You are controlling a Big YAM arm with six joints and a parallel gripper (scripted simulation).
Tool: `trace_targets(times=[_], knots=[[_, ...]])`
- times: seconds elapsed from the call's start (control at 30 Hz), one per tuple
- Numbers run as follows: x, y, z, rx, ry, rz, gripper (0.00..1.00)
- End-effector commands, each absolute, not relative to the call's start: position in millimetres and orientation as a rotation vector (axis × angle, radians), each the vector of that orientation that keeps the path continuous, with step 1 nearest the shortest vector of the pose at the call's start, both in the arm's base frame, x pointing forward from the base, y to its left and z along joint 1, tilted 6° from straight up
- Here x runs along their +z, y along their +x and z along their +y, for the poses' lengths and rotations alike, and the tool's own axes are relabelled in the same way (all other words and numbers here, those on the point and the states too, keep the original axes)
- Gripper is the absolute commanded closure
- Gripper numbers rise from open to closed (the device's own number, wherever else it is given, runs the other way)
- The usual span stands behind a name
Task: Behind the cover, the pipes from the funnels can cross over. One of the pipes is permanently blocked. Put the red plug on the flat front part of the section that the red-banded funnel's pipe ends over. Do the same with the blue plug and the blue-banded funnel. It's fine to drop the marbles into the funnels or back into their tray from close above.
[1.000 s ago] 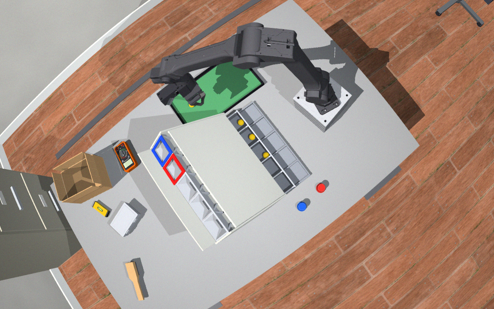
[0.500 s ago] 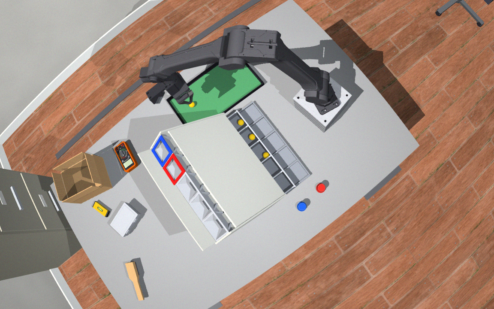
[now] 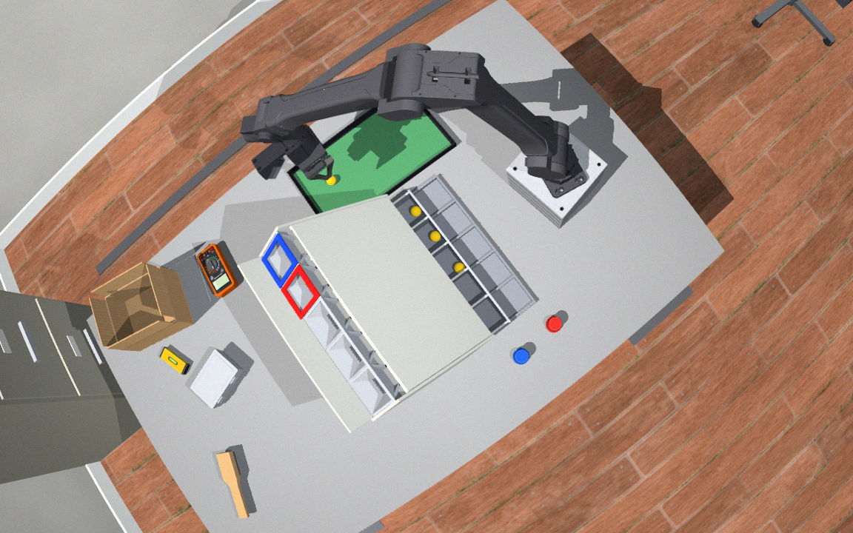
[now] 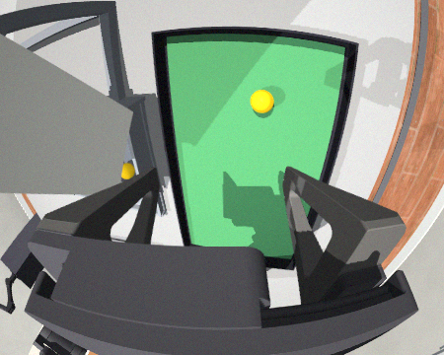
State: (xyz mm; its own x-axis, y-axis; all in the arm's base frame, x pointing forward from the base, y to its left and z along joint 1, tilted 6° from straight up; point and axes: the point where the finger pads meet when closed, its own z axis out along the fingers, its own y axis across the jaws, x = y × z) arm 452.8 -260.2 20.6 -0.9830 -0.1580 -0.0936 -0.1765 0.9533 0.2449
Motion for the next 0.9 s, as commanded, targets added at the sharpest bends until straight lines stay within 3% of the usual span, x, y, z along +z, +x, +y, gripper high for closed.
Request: trace_targets(times=[0.0,0.87], knots=[[31.1,461.9,-274.5,0.346,-0.267,3.003,0.2],[31.3,462.3,-275.1,0.371,-0.265,3.017,0.2]])
